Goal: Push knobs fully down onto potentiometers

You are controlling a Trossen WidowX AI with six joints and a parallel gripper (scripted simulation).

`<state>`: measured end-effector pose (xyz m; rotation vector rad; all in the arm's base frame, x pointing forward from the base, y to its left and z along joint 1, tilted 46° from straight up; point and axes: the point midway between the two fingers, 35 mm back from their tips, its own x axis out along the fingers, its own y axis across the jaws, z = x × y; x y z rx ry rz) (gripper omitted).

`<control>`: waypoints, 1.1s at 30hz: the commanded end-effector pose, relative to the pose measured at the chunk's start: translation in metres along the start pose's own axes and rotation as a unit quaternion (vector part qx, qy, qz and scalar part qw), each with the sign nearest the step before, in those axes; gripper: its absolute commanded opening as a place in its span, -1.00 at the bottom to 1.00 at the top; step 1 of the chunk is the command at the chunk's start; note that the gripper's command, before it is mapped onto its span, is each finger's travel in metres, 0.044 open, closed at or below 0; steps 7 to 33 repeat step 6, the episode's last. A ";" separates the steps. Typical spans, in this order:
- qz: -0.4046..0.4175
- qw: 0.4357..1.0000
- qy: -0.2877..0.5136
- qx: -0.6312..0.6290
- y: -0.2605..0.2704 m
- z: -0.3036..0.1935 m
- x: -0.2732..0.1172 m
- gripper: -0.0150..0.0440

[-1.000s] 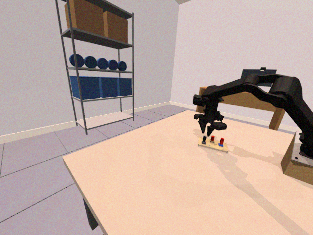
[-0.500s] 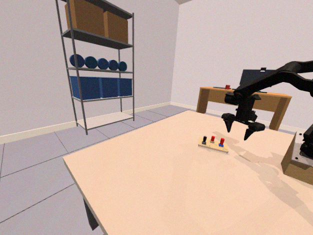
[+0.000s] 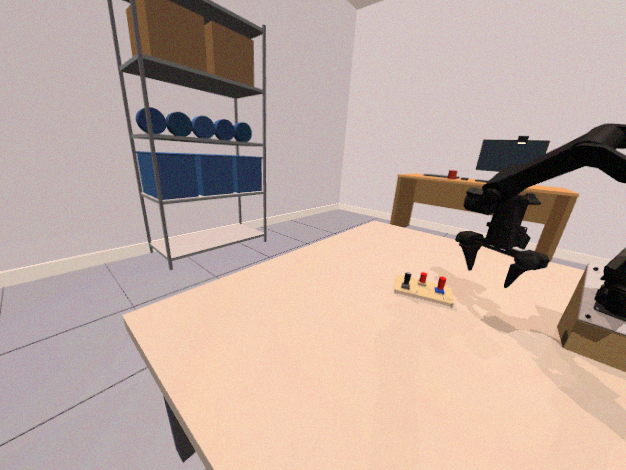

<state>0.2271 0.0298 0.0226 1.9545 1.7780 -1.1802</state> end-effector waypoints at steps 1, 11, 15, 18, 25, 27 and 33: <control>0.001 1.000 -0.003 -0.003 -0.001 0.001 0.000 1.00; 0.001 1.000 -0.003 -0.003 -0.001 0.001 0.000 1.00; 0.001 1.000 -0.003 -0.003 -0.001 0.001 0.000 1.00; 0.001 1.000 -0.003 -0.003 -0.001 0.001 0.000 1.00; 0.001 1.000 -0.003 -0.003 -0.001 0.001 0.000 1.00; 0.001 1.000 -0.003 -0.003 -0.001 0.001 0.000 1.00; 0.001 1.000 -0.003 -0.003 -0.001 0.001 0.000 1.00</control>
